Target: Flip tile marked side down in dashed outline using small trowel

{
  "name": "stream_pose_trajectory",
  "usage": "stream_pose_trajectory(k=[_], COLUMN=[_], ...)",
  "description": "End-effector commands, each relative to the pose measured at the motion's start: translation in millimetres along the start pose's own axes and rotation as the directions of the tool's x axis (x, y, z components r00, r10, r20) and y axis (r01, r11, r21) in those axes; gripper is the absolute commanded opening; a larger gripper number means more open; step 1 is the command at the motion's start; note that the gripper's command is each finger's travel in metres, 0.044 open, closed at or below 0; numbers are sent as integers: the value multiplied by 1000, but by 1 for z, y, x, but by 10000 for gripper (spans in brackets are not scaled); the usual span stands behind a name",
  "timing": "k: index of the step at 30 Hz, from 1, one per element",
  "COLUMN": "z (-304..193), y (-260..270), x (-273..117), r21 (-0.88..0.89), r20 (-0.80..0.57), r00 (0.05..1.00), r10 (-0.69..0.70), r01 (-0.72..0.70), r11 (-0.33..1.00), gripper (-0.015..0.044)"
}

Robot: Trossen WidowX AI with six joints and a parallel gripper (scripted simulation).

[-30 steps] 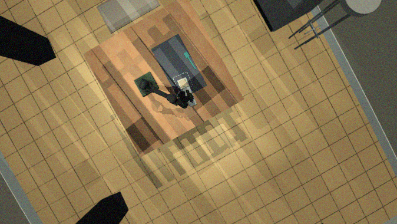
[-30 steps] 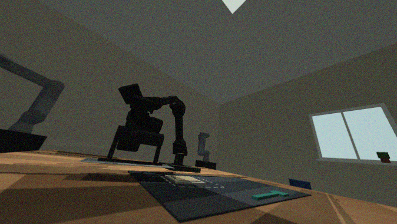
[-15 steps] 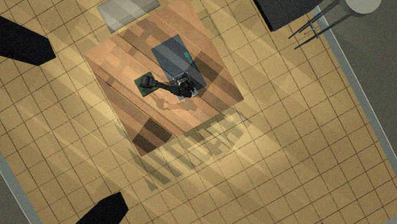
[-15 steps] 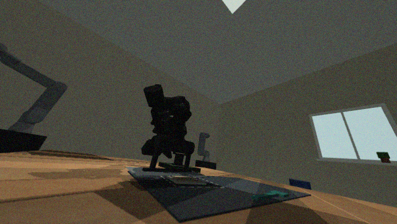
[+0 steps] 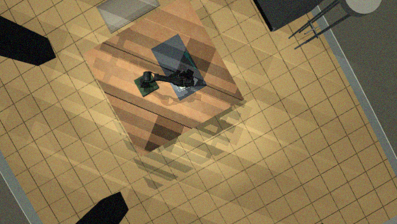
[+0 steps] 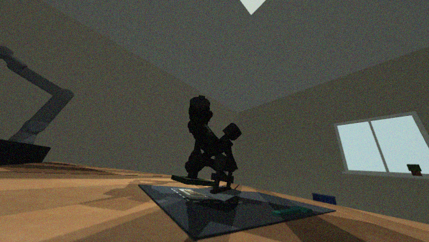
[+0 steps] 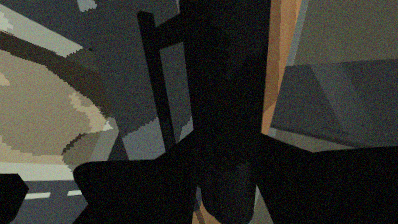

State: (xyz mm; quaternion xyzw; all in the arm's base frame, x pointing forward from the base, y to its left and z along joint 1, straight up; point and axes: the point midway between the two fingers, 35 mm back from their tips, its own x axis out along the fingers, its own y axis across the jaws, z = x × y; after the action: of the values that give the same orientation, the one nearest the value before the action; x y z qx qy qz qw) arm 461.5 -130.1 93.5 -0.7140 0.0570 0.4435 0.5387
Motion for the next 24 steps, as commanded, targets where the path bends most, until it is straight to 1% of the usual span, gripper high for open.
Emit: stream_pose_trajectory(k=[1, 10, 24], z=[19, 58, 144], y=[-15, -31, -70], x=[13, 35, 69], r21=[-67, -167, -380], r20=[62, 161, 379], r00=[998, 986, 923], r10=[-5, 35, 69], r01=[9, -7, 88], r11=[998, 986, 921], gripper=[0, 0, 0])
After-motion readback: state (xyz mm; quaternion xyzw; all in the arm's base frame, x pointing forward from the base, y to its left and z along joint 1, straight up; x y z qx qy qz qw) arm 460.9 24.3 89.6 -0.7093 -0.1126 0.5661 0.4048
